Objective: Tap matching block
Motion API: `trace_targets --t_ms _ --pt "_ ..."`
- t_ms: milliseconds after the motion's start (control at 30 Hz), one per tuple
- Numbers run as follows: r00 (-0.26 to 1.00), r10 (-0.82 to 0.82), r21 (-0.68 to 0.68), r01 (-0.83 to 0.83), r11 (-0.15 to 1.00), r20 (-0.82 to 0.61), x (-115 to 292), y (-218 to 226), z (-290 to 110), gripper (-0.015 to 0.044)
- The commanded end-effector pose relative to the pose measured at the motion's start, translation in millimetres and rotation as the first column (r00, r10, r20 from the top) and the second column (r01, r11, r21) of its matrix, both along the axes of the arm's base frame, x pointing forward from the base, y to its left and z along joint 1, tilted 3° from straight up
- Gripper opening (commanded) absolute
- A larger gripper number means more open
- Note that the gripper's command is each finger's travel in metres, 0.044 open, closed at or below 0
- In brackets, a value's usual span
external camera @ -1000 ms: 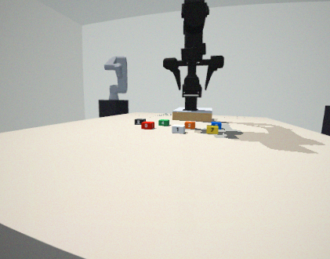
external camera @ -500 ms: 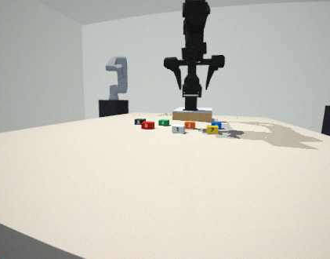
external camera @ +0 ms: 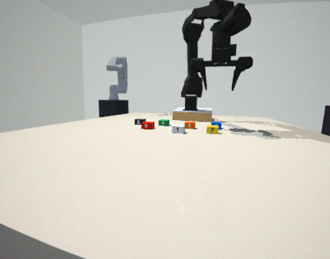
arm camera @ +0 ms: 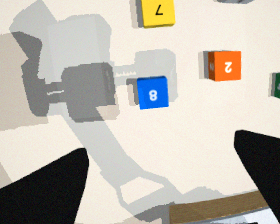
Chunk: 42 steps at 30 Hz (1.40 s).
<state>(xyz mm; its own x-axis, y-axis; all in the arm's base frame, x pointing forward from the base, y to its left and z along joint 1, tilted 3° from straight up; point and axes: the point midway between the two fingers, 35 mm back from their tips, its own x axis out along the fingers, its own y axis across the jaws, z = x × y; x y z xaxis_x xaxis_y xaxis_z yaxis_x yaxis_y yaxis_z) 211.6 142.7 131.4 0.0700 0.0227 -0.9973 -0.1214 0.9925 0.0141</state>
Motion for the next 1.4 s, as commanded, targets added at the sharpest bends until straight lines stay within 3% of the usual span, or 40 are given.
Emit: trace_targets --t_ms 0,467,733,1367 --pt "1.000 -0.010 -0.004 0.011 1.000 0.007 1 1 0 0.0400" --pt "1.000 -0.010 -0.004 0.011 1.000 0.007 3 1 1 0.0400" --pt "1.000 -0.011 -0.005 0.011 1.000 0.014 88 -13 8 0.0400" --pt "1.000 -0.011 -0.005 0.011 1.000 0.014 88 -13 8 0.0400"
